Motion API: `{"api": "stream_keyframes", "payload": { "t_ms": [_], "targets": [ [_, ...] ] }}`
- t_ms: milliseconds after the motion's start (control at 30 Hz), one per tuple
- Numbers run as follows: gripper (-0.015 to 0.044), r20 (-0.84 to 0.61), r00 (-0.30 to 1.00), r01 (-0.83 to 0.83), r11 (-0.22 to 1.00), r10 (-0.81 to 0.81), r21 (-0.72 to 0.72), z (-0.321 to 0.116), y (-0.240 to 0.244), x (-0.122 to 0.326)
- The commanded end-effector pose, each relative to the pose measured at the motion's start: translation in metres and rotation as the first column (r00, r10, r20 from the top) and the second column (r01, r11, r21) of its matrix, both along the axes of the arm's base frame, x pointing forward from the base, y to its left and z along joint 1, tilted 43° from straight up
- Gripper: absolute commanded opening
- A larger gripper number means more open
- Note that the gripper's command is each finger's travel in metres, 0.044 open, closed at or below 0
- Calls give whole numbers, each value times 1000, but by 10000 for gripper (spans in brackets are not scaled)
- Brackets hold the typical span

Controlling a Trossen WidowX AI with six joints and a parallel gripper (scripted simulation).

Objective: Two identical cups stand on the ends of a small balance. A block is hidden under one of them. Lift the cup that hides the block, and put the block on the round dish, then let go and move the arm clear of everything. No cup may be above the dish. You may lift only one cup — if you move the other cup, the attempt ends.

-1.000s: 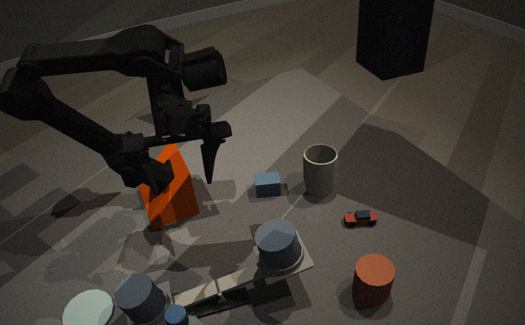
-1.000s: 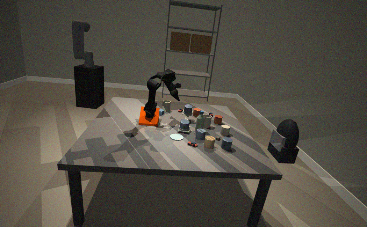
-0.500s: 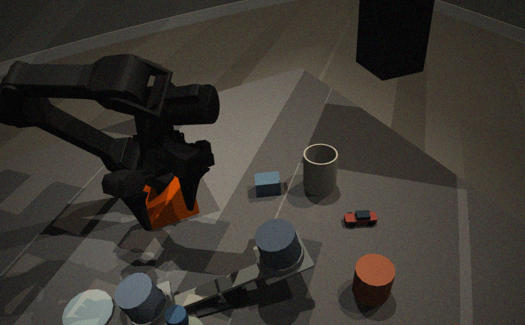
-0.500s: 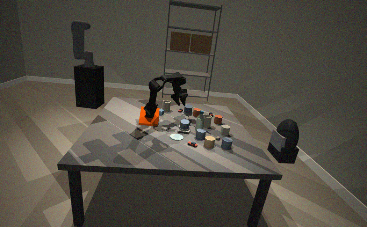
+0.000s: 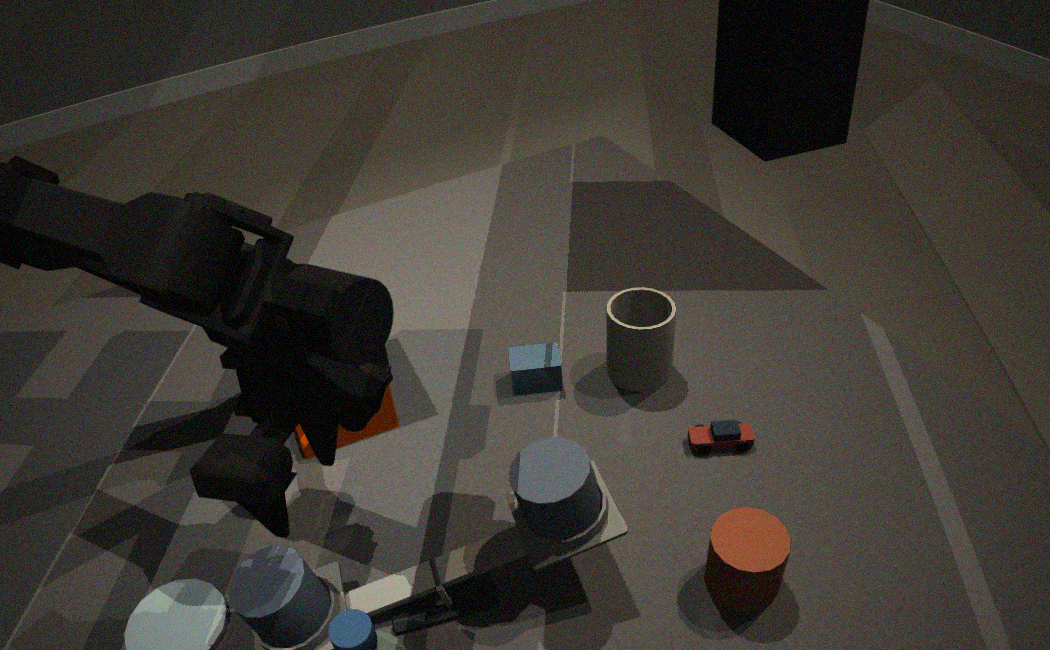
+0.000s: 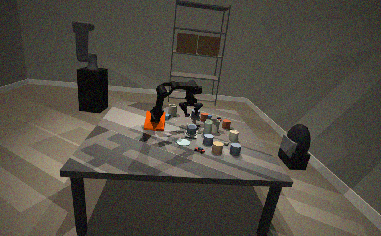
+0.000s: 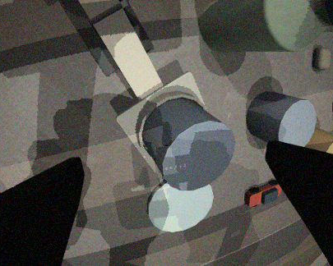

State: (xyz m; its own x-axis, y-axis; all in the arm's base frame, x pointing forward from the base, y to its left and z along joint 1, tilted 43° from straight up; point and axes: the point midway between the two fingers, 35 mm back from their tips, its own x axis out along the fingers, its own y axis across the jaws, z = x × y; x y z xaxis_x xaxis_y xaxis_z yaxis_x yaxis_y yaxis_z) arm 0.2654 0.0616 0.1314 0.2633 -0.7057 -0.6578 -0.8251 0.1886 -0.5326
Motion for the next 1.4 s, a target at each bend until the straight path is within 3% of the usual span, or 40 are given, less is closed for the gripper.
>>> {"api": "stream_keyframes", "payload": {
  "t_ms": [0,400,1367],
  "targets": [
    [440,-121,992,-48,999,48,0,5,-14,10],
    [440,-431,879,-205,978,203,41,14,-59,26],
    [440,-434,877,-208,977,206,43,-16,-87,32]
  ]
}}
